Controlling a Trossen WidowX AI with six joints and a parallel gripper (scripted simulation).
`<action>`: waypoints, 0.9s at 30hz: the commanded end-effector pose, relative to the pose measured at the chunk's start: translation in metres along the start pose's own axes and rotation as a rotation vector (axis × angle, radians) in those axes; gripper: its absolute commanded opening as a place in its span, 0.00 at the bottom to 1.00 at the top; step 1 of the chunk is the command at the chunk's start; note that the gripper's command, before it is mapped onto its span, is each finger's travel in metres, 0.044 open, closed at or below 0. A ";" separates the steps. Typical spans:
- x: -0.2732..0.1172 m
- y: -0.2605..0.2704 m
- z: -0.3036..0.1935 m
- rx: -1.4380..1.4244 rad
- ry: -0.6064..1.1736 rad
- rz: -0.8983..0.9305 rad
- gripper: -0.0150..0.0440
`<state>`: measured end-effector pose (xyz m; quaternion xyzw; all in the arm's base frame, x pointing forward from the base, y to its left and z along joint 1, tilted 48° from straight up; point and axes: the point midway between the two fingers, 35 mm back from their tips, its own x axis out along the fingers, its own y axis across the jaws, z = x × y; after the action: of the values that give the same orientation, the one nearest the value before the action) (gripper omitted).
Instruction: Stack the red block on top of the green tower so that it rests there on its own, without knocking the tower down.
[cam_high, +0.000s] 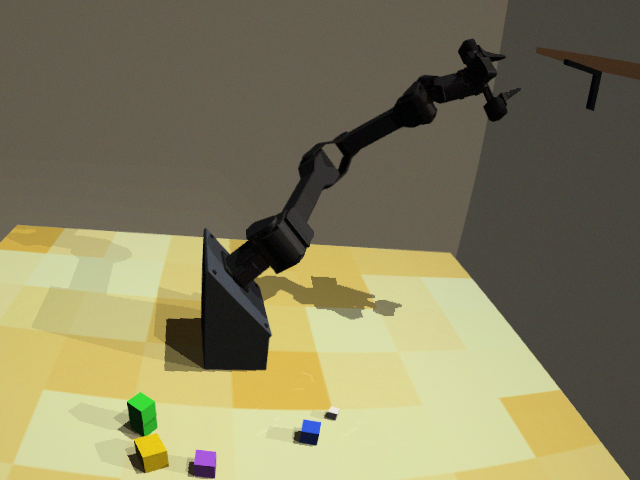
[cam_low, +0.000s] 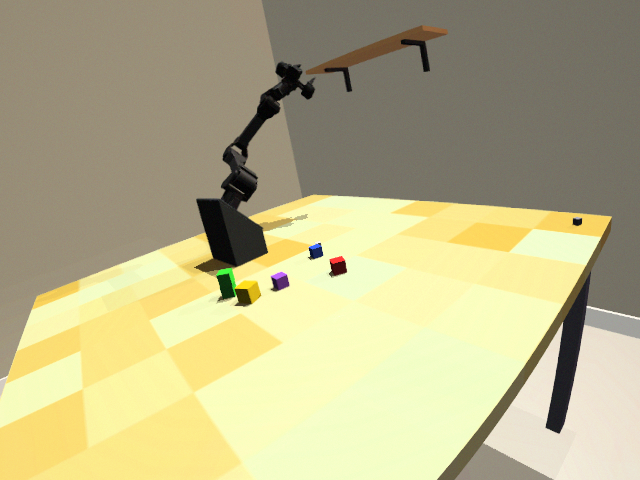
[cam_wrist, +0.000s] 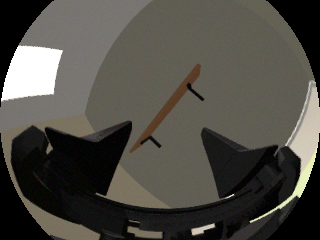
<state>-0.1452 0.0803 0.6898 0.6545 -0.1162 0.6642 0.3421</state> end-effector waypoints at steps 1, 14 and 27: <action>0.001 -0.002 0.003 -0.003 -0.006 -0.006 0.98; -0.003 -0.117 0.203 -0.124 -0.361 -0.380 1.00; -0.068 -0.220 0.354 -0.203 -0.612 -0.714 1.00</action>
<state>0.2310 0.0138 0.6214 0.7823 -0.0587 0.3028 0.5411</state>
